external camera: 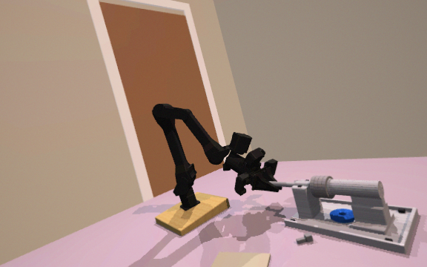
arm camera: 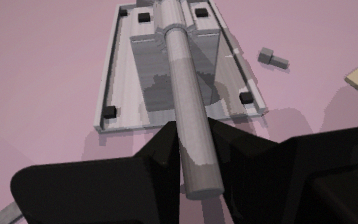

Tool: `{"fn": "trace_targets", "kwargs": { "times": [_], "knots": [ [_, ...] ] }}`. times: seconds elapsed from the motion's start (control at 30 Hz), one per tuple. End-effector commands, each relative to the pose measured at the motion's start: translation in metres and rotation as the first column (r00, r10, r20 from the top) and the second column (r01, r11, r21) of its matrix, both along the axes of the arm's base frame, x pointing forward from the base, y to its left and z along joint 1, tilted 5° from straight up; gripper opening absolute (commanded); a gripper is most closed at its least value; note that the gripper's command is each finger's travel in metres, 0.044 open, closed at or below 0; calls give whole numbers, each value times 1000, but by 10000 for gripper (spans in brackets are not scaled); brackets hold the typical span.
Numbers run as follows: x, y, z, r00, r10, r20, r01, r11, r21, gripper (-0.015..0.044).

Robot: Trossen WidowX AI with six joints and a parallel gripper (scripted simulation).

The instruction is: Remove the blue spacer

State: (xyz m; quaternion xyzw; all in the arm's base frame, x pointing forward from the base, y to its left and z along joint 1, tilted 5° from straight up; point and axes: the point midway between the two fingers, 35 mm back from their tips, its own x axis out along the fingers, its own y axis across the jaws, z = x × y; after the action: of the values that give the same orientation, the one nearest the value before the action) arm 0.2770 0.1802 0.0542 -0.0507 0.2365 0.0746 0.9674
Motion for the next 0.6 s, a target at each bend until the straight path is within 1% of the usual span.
{"fn": "trace_targets", "kwargs": {
  "times": [0.0,0.57],
  "knots": [
    [3,0,1,1000,-1,2,1,1000,-1,0],
    [9,1,1,1000,-1,3,1,1000,-1,0]
  ]
}}
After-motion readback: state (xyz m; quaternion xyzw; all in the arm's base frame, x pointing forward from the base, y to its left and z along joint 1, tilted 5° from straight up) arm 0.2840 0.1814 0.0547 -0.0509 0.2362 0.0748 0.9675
